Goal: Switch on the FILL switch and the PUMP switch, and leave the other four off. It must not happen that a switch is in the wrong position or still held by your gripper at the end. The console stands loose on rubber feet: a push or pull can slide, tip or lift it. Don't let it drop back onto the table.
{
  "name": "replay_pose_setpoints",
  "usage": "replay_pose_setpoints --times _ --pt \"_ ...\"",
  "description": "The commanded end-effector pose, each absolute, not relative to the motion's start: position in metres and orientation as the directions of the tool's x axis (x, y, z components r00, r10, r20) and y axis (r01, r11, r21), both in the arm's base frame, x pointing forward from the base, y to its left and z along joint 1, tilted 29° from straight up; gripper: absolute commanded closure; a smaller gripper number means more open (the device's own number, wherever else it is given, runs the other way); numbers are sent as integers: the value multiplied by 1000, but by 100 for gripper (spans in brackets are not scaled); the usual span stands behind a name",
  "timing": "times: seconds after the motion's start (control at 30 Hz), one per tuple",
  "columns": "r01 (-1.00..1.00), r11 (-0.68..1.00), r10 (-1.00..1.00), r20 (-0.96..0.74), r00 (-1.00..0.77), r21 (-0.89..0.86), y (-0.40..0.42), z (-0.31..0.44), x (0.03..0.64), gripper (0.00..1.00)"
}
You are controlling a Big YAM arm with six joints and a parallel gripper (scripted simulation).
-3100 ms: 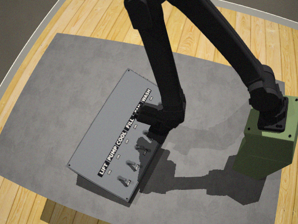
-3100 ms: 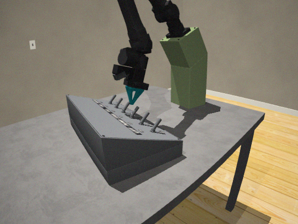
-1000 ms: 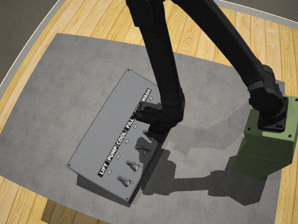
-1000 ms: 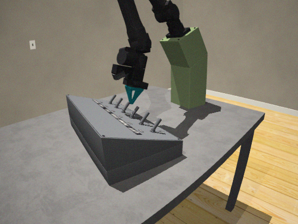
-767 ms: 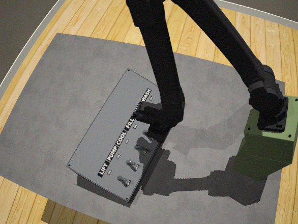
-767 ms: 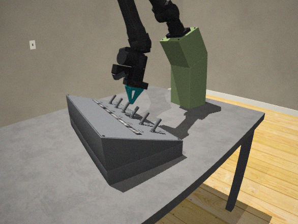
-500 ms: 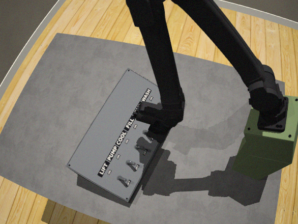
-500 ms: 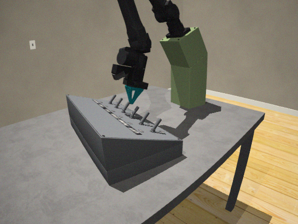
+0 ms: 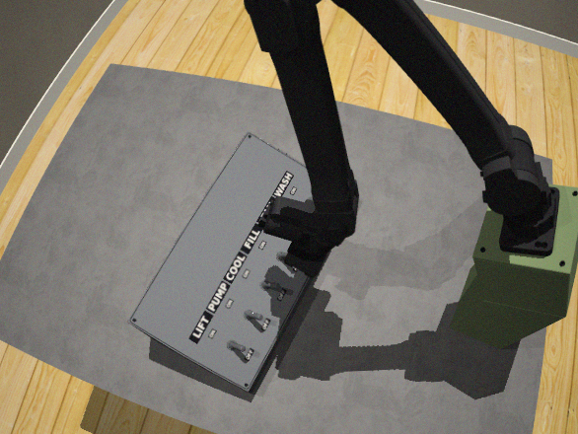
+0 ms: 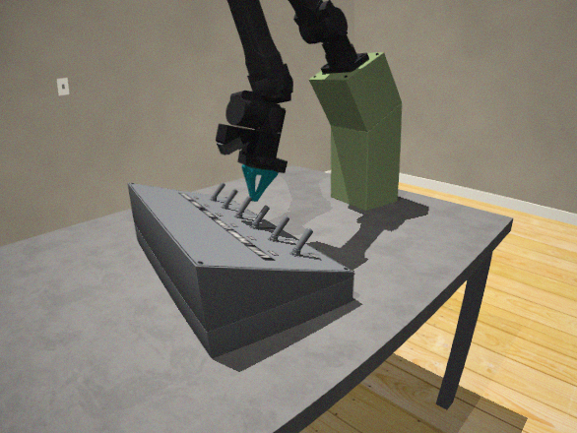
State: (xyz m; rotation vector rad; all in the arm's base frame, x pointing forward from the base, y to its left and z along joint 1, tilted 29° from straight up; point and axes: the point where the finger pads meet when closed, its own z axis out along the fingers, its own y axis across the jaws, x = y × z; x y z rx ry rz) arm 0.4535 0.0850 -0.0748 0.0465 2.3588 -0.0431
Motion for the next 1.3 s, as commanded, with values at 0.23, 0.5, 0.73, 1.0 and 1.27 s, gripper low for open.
replay_pose_setpoints --times 0.23,0.5,0.73,1.0,1.27 --pt "71 997 54 -782 -620 13 84 -33 493 100" --pt "71 997 54 -782 -620 13 84 -33 493 100" --pt "71 997 54 -782 -621 12 84 -33 493 100" --pt "71 997 53 -781 -622 11 84 -31 494 100" --pt "71 997 55 -785 -617 14 84 -27 497 100"
